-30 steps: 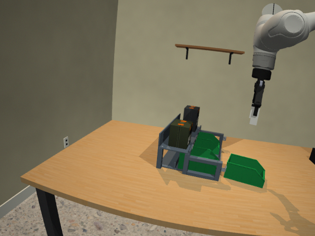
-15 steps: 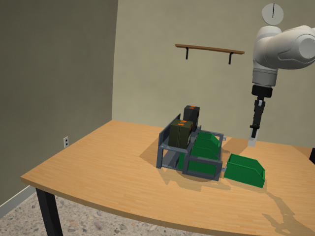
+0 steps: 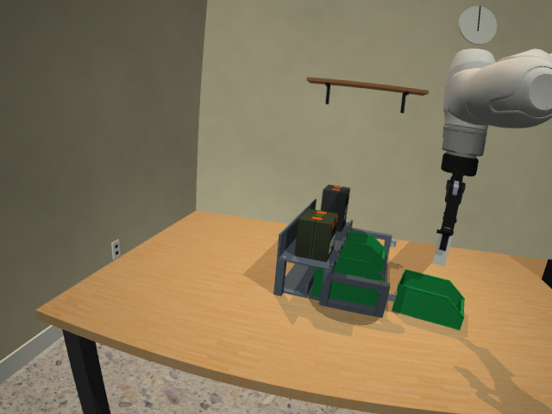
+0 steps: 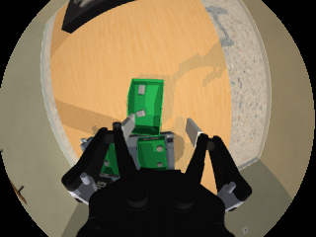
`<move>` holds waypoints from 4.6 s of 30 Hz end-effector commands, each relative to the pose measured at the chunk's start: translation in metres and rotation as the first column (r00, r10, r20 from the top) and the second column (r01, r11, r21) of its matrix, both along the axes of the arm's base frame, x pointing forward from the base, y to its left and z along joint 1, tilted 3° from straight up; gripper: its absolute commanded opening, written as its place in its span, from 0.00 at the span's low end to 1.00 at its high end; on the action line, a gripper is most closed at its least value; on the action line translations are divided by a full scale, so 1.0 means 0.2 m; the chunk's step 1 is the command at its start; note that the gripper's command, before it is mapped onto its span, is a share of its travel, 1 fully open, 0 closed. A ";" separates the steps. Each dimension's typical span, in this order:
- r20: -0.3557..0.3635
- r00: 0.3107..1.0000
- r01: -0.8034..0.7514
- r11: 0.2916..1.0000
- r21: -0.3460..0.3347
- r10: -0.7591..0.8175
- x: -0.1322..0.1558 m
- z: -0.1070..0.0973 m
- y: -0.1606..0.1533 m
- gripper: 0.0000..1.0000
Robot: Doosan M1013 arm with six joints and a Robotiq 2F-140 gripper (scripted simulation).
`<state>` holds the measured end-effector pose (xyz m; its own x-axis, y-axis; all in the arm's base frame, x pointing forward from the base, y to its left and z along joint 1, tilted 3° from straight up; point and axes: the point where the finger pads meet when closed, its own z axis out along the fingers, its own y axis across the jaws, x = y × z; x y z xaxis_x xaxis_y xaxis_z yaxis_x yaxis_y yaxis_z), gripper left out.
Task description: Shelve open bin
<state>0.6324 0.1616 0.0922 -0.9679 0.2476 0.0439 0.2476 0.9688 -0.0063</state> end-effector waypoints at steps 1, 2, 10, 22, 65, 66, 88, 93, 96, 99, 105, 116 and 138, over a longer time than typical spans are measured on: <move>-0.002 1.000 0.001 1.000 -0.003 -0.001 -0.01 -0.01 0.01 0.00; -0.002 1.000 0.001 1.000 -0.003 -0.001 -0.01 -0.01 0.01 0.00; -0.002 1.000 0.001 1.000 -0.003 -0.001 -0.01 -0.01 0.01 0.00; -0.002 1.000 0.001 1.000 -0.003 -0.001 -0.01 -0.01 0.01 0.00; -0.002 1.000 0.001 1.000 -0.003 -0.001 -0.01 -0.01 0.01 0.15; -0.002 1.000 0.001 1.000 -0.003 -0.001 -0.01 -0.01 0.01 0.15; -0.001 1.000 0.001 1.000 -0.002 -0.001 -0.01 -0.04 0.01 0.15; -0.001 1.000 0.001 1.000 -0.002 -0.001 -0.01 -0.07 0.01 0.15; -0.001 1.000 0.001 1.000 -0.002 -0.001 -0.01 -0.10 0.01 0.15; -0.001 1.000 0.001 1.000 -0.002 -0.001 -0.01 -0.12 0.01 0.15; -0.001 1.000 0.001 1.000 -0.002 -0.001 -0.01 -0.17 0.01 0.15; -0.001 1.000 0.001 1.000 -0.002 -0.001 -0.02 -0.27 0.01 0.15; -0.001 1.000 0.001 1.000 -0.002 -0.001 -0.02 -0.35 0.01 0.15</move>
